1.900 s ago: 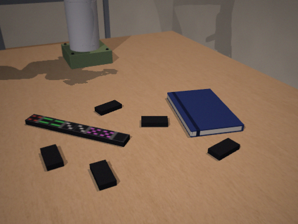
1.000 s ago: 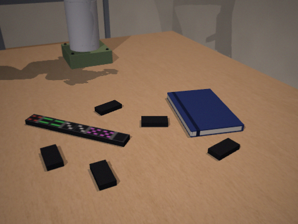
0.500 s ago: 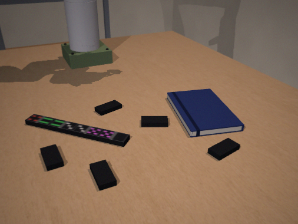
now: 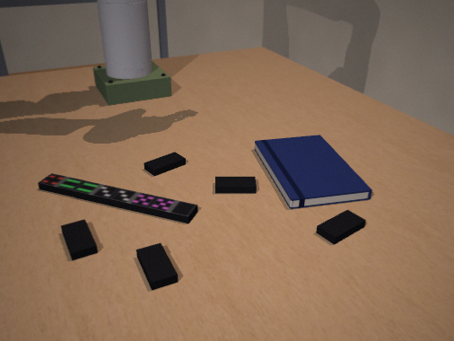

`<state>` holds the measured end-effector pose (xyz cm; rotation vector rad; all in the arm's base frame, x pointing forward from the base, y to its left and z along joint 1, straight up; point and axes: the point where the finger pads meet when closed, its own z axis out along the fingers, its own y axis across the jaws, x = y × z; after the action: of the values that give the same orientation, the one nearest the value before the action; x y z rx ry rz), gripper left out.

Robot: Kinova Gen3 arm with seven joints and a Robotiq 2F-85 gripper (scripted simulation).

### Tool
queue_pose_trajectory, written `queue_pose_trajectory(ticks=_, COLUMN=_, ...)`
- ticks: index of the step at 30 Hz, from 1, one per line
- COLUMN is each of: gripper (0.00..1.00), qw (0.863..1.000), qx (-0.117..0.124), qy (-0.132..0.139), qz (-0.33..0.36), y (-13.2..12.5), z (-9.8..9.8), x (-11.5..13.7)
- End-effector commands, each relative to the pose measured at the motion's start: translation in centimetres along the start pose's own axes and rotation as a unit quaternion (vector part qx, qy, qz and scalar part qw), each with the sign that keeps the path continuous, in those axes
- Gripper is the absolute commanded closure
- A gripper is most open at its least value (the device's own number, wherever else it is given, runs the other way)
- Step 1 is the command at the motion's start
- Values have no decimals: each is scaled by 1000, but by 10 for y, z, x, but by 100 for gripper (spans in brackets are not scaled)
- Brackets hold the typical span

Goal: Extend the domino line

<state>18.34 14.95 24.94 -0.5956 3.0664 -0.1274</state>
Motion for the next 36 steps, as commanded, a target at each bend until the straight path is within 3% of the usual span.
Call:
queue_pose_trajectory(ticks=1, gripper=0, qw=999, qx=-24, qy=21, qz=-4, y=-5, z=16, x=-13)
queue_pose_trajectory(ticks=9, gripper=0, qw=998, qx=-59, qy=36, qz=2, y=-24, z=46, x=-39)
queue_pose_trajectory(ticks=11, gripper=0, qw=998, qx=-59, qy=36, qz=2, y=-24, z=46, x=-39)
queue_pose_trajectory(ticks=19, gripper=0, qw=996, qx=-83, qy=31, qz=16, y=-65, z=83, x=-68)
queue_pose_trajectory(ticks=26, gripper=0, qw=996, qx=-84, qy=20, qz=29, y=-105, z=109, x=-81)
queue_pose_trajectory(ticks=28, gripper=0, qw=996, qx=-84, qy=20, qz=29, y=-105, z=109, x=-81)
queue_pose_trajectory(ticks=36, gripper=0, qw=997, qx=-70, qy=9, qz=42, y=-159, z=138, x=-87)
